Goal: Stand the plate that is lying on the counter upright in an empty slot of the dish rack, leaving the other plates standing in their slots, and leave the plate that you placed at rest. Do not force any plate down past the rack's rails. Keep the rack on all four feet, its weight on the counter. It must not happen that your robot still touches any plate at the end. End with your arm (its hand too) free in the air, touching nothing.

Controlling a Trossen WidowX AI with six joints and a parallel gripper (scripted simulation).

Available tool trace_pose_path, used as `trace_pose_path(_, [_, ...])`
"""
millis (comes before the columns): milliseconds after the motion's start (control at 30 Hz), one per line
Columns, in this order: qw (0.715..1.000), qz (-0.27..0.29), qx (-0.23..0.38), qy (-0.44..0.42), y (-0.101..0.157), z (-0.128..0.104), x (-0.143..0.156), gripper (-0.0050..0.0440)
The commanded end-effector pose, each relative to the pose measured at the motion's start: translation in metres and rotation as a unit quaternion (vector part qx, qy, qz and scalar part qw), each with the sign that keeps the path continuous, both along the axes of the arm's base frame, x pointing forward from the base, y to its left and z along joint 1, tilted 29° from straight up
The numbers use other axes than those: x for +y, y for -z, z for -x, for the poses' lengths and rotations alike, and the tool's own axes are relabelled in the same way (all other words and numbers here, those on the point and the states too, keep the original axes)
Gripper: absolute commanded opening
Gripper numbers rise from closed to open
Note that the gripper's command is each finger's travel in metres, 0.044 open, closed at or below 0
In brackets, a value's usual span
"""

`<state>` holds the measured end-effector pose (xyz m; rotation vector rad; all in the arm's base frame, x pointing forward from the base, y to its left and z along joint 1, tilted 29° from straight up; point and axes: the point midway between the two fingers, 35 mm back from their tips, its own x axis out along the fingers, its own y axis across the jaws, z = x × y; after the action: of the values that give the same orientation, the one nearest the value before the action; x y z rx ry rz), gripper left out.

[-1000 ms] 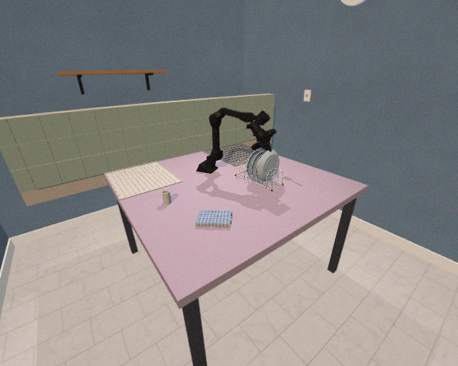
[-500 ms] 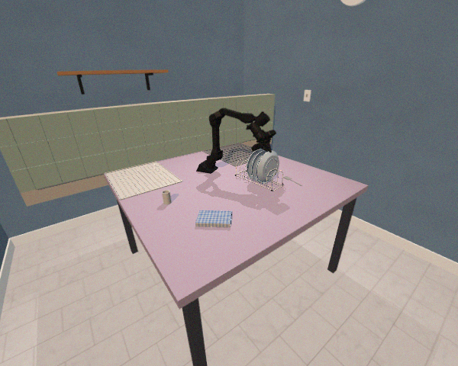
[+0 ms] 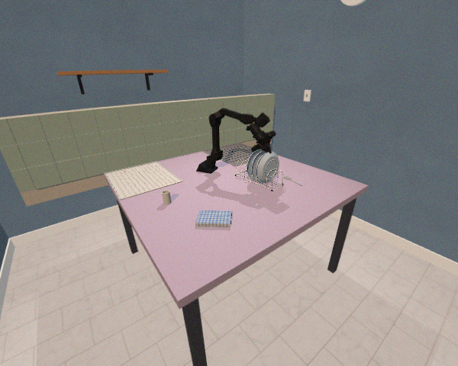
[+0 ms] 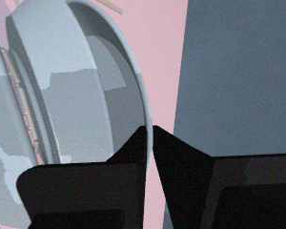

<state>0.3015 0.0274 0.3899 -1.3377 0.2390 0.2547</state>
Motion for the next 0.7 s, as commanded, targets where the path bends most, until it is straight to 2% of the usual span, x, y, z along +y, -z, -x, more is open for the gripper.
trace_pose_path(0, [1.000, -0.001, -0.007, 0.004, -0.0012, 0.0010, -0.0009, 0.0000])
trace_pose_path(667, [1.000, -0.001, -0.006, 0.004, 0.0065, -0.0027, 0.0003, 0.0000])
